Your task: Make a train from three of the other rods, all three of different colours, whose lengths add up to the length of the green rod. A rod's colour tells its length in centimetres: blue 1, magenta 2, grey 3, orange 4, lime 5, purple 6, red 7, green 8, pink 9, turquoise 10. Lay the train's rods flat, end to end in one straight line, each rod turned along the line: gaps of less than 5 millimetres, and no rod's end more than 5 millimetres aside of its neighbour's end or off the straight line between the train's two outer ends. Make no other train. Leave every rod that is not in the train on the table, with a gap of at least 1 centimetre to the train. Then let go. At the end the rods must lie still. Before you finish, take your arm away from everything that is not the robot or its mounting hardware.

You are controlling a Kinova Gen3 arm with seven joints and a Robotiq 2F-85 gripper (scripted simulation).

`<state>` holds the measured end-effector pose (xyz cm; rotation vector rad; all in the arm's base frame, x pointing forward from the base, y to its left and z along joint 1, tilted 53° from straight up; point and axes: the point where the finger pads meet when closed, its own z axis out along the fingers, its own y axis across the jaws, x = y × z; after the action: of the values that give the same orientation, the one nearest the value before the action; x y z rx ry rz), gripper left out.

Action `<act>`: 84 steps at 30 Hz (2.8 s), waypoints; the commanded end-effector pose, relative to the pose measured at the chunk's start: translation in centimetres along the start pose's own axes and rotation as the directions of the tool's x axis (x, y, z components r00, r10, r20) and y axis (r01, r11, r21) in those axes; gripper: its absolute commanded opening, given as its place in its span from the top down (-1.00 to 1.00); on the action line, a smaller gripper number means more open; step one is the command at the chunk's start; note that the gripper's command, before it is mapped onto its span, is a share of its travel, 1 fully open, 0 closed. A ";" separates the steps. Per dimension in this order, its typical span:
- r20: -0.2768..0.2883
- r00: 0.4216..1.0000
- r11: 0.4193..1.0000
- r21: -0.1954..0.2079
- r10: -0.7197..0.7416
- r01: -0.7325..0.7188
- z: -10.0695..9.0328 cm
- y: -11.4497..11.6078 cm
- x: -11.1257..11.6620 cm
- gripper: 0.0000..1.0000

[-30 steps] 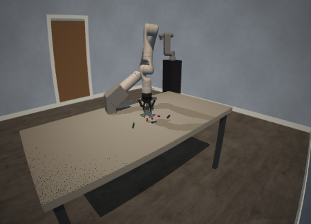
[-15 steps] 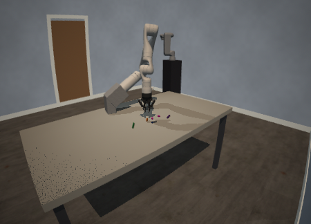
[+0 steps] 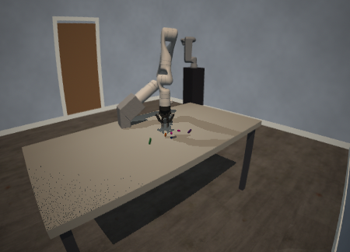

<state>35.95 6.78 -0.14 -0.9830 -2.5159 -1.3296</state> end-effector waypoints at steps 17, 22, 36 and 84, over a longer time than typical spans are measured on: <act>-0.006 1.000 1.000 0.000 -0.011 0.011 3.0 0.0 0.3 0.52; -0.007 1.000 1.000 0.000 -0.012 0.012 3.6 0.0 0.3 0.52; -0.008 1.000 1.000 0.000 -0.014 0.014 4.2 0.1 0.3 0.52; -0.010 1.000 1.000 -0.002 -0.014 0.014 4.2 0.2 0.3 0.52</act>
<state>36.36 10.16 -2.40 -0.9691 -2.5093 -1.3330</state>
